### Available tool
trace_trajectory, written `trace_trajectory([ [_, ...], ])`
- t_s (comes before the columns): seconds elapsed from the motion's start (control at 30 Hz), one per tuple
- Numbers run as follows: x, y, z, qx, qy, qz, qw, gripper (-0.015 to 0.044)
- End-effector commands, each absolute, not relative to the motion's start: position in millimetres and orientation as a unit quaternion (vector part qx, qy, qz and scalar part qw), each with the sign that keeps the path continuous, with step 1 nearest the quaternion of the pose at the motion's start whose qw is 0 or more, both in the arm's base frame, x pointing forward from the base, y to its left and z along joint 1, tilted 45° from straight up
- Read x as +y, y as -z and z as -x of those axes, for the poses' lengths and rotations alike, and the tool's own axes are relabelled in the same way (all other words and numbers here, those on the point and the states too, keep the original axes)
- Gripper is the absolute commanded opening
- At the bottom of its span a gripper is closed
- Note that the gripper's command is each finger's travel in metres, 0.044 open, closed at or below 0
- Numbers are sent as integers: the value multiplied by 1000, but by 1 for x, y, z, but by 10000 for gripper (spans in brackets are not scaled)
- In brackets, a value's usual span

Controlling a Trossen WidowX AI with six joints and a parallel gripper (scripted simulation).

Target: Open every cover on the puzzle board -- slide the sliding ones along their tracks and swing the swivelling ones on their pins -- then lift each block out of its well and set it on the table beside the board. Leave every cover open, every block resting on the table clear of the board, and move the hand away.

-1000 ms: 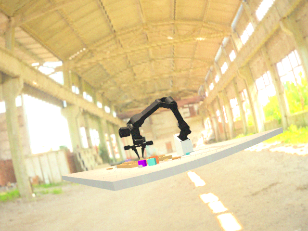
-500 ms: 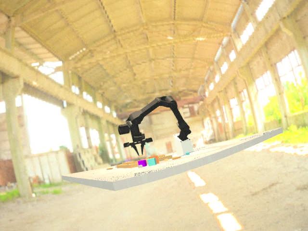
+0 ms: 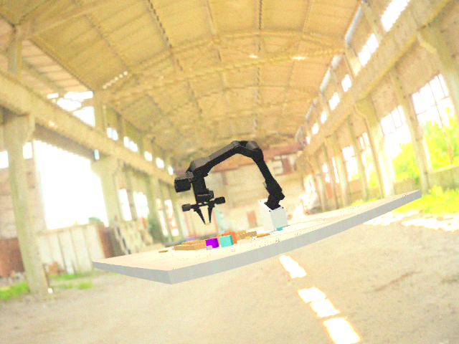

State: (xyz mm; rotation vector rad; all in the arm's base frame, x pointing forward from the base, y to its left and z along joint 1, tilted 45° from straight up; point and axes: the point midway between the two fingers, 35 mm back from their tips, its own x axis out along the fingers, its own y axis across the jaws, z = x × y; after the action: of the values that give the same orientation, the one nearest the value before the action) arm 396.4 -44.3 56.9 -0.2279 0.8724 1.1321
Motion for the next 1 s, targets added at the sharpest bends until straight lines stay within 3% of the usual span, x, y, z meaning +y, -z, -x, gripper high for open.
trace_trajectory([
  [0.0,-52,-65,-395,398,-518,109,750,80],
  [0.97,-133,3,-369,412,-505,120,749,80],
])
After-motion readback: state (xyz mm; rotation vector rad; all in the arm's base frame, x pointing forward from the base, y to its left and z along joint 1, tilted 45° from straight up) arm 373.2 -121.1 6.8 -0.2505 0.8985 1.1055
